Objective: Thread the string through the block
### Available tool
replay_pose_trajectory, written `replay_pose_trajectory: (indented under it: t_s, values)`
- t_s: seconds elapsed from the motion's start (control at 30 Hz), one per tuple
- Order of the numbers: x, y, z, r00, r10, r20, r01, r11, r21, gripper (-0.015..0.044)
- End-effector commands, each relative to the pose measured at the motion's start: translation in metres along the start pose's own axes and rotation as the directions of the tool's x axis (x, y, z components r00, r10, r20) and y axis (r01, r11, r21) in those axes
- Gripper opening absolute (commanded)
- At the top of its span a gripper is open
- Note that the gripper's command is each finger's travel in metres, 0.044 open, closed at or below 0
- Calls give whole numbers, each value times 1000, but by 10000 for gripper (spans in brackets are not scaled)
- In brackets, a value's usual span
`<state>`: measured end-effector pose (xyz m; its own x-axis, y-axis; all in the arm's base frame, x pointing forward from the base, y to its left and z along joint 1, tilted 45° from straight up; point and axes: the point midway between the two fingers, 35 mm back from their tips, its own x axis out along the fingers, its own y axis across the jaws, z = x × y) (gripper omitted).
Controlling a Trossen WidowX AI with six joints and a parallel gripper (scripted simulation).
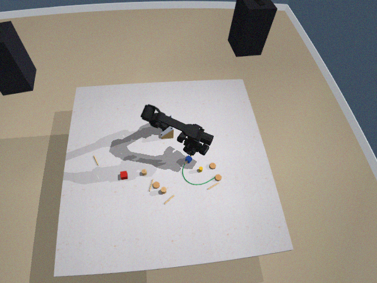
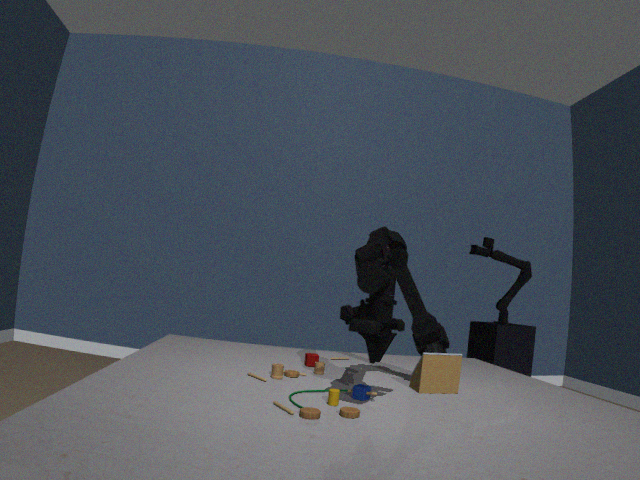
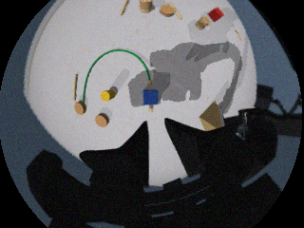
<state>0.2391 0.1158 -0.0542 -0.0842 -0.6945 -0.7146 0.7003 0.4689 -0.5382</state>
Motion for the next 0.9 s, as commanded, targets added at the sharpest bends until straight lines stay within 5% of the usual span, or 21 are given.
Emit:
replay_pose_trajectory:
  t_s: [0.0,0.87]
  values:
    - [1,0,-3,1000,-2,-4,2,996,84,124]
    - [33,3,-2,1000,-1,-4,1,996,85,124]
